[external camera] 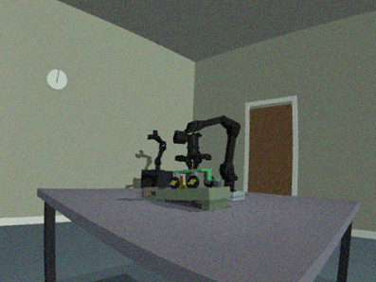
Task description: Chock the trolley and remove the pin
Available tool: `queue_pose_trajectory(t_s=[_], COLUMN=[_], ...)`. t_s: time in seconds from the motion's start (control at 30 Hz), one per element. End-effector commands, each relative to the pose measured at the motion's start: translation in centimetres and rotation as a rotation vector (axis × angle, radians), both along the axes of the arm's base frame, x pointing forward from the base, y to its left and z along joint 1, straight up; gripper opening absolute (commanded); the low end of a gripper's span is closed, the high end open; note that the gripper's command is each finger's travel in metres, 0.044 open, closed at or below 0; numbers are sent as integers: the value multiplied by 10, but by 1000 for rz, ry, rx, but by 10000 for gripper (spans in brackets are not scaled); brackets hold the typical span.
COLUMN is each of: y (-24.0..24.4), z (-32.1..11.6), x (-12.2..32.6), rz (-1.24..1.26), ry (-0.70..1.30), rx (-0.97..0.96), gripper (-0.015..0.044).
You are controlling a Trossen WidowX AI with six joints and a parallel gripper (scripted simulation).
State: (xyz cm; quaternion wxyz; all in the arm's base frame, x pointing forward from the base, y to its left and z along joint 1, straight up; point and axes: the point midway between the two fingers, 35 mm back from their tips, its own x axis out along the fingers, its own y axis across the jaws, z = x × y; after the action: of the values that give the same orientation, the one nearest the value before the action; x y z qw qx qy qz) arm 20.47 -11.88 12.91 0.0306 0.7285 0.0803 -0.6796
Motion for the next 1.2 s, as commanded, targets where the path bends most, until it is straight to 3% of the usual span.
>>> queue_pose_trajectory(t_s=[0.0,0.4,1.17], y=[1,2,5], z=[1,1,-21], x=[1,2,-16], rz=[-127,-470,-476], ry=[19,57,63], rx=[-19,-62,-76], gripper=[0,0,0])
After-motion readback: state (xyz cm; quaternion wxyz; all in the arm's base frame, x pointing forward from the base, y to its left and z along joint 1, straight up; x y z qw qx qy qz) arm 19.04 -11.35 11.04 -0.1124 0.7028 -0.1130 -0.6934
